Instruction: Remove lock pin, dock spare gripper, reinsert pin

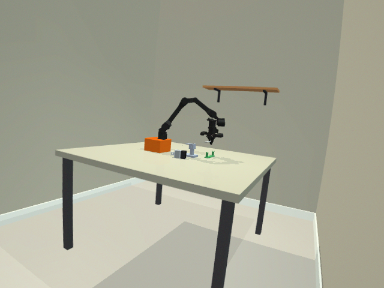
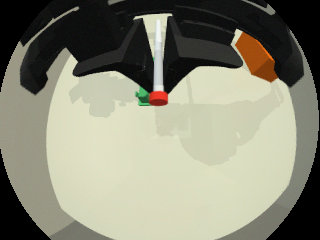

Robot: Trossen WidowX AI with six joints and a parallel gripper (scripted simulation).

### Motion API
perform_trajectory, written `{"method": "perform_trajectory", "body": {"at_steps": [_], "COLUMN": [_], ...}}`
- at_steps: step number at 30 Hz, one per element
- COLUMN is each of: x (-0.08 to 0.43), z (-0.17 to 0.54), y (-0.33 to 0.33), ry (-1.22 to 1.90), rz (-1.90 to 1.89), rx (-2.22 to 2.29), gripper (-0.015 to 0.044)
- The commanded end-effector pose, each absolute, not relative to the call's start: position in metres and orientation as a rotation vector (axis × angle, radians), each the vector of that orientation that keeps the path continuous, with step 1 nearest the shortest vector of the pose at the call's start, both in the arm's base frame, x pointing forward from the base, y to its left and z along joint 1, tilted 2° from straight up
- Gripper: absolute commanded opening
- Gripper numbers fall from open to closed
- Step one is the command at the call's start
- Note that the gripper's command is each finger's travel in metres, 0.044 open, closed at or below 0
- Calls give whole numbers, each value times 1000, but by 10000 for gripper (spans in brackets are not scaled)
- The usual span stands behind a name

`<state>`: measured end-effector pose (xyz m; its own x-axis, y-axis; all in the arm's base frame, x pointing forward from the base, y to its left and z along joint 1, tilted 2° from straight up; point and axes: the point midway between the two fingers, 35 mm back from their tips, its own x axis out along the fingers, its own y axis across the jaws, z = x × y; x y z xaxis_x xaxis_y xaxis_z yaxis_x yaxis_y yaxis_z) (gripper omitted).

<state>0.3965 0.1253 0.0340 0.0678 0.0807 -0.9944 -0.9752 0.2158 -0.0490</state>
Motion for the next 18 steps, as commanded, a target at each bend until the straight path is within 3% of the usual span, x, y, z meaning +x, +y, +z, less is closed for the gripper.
{"method": "perform_trajectory", "body": {"at_steps": [1,18], "x": [409,433], "z": [33,28], "y": [128,132], "ry": [1199,1194], "rz": [1054,1048], "rx": [-1018,-1017], "gripper": [0,0]}}
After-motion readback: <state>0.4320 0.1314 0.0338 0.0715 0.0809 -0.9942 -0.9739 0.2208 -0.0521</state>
